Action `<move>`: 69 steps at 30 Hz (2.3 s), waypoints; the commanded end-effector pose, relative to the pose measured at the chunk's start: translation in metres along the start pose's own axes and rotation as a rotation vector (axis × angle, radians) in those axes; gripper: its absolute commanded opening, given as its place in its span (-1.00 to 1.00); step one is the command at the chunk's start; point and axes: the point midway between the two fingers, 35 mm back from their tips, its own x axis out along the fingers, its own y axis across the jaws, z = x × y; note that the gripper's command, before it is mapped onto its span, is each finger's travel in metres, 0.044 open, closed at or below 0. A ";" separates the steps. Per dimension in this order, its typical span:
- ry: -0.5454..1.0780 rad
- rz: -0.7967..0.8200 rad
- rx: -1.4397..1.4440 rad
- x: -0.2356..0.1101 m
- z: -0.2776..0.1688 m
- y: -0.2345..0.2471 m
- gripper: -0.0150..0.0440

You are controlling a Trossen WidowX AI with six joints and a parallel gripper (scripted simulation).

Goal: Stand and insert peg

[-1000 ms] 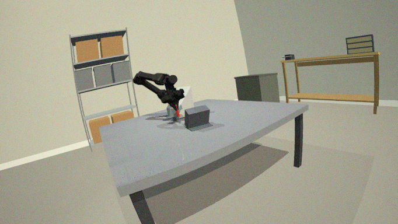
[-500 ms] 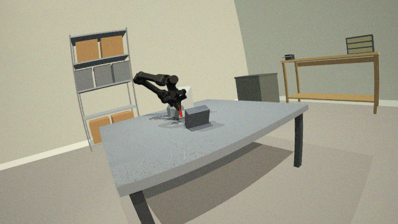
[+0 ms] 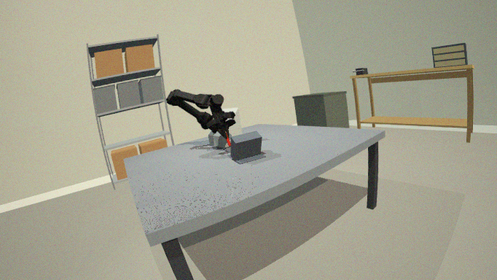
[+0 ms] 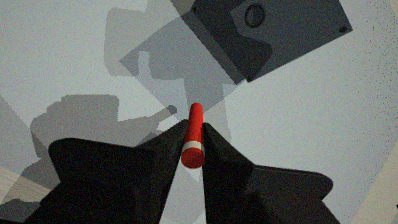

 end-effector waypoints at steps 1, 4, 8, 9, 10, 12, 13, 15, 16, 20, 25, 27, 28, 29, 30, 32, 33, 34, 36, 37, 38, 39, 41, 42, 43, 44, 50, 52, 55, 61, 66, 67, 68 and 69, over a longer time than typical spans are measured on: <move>-0.013 -0.003 -0.016 0.003 0.003 0.005 -0.49; -0.024 -0.010 -0.020 0.005 0.005 0.006 -0.49; -0.038 -0.020 -0.024 0.006 0.007 0.008 -0.49; -0.042 -0.022 -0.025 0.006 0.008 0.008 -0.49; -0.045 -0.025 -0.026 0.007 0.009 0.009 -0.49; -0.052 -0.030 -0.028 0.007 0.010 0.009 -0.49; -0.056 -0.032 -0.029 0.007 0.010 0.010 -0.49; -0.063 -0.037 -0.032 0.008 0.012 0.010 -0.49; -0.066 -0.040 -0.033 0.008 0.012 0.011 -0.49; -0.080 -0.050 -0.037 0.009 0.014 0.012 -0.49; -0.097 -0.063 -0.042 0.010 0.017 0.014 -0.49; -0.104 -0.069 -0.044 0.011 0.018 0.014 -0.49; -0.107 -0.071 -0.046 0.011 0.019 0.015 -0.49; -0.111 -0.074 -0.047 0.011 0.019 0.015 -0.49; -0.114 -0.077 -0.048 0.011 0.020 0.015 -0.49; -0.121 -0.082 -0.050 0.012 0.021 0.016 -0.49; -0.124 -0.085 -0.051 0.012 0.021 0.016 -0.49; -0.128 -0.088 -0.052 0.012 0.022 0.017 -0.49; -0.134 -0.093 -0.054 0.012 0.023 0.017 -0.49; -0.137 -0.096 -0.055 0.012 0.023 0.018 -0.49; -0.141 -0.099 -0.056 0.013 0.023 0.018 -0.49; -0.144 -0.101 -0.057 0.013 0.024 0.018 -0.49; -0.151 -0.107 -0.059 0.013 0.025 0.019 -0.49; -0.154 -0.110 -0.060 0.013 0.025 0.019 -0.49; -0.157 -0.113 -0.061 0.013 0.026 0.019 -0.49; -0.160 -0.116 -0.063 0.013 0.026 0.020 -0.49; -0.179 -0.133 -0.069 0.013 0.028 0.021 -0.49; -0.186 -0.139 -0.071 0.013 0.029 0.022 -0.49; -0.195 -0.148 -0.074 0.013 0.030 0.022 -0.49; -0.213 -0.166 -0.080 0.013 0.032 0.024 -0.49; -0.228 -0.182 -0.085 0.013 0.033 0.025 -0.49; -0.231 -0.185 -0.086 0.013 0.033 0.025 -0.49; -0.234 -0.188 -0.087 0.013 0.033 0.025 -0.49; -0.237 -0.191 -0.088 0.013 0.034 0.025 -0.49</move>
